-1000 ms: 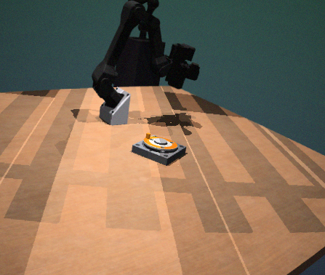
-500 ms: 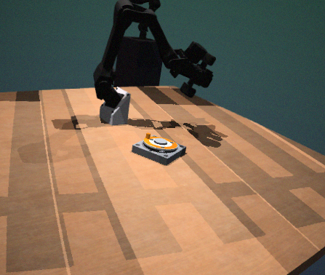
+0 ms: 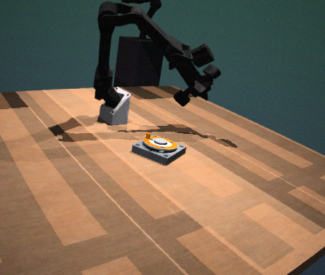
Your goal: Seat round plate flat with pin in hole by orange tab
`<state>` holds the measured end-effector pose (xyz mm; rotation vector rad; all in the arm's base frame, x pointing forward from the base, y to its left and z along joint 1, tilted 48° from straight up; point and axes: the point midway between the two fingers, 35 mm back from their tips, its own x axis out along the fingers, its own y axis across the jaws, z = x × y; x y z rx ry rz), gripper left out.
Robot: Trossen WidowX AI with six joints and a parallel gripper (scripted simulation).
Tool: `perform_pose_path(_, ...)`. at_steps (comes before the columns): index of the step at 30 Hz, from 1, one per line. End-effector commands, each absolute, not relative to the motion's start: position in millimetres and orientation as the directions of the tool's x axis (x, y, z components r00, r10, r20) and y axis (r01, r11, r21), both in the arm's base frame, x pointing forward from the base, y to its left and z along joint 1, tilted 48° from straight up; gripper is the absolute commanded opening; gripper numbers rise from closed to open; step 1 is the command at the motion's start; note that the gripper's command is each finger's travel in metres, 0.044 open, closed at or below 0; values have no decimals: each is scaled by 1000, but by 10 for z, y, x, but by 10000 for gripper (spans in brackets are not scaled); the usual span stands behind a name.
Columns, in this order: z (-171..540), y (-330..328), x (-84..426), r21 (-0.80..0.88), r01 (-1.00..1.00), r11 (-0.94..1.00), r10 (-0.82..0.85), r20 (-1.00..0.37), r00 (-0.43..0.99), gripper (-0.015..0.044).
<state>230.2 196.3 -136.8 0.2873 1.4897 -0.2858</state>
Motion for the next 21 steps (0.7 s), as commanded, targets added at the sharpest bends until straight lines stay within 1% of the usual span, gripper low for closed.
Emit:
perform_pose_path(1,-957,1342,2500,-218,345,913,-250,-967,48,0)
perform_pose_path(2,-937,1312,2506,-230,344,910,-261,-964,47,0)
perform_pose_path(4,-777,1090,2542,-316,334,888,-345,-938,30,0)
perform_pose_path(9,-436,679,2574,-472,297,830,-492,-871,-11,0)
perform_pose_path(10,-413,654,2574,-482,293,826,-501,-866,-14,0)
perform_pose_path(15,39,204,2559,-645,210,735,-646,-760,-72,0)
perform_pose_path(17,212,53,2544,-695,172,698,-691,-717,-92,0)
perform_pose_path(21,388,-93,2526,-736,134,663,-728,-676,-111,0)
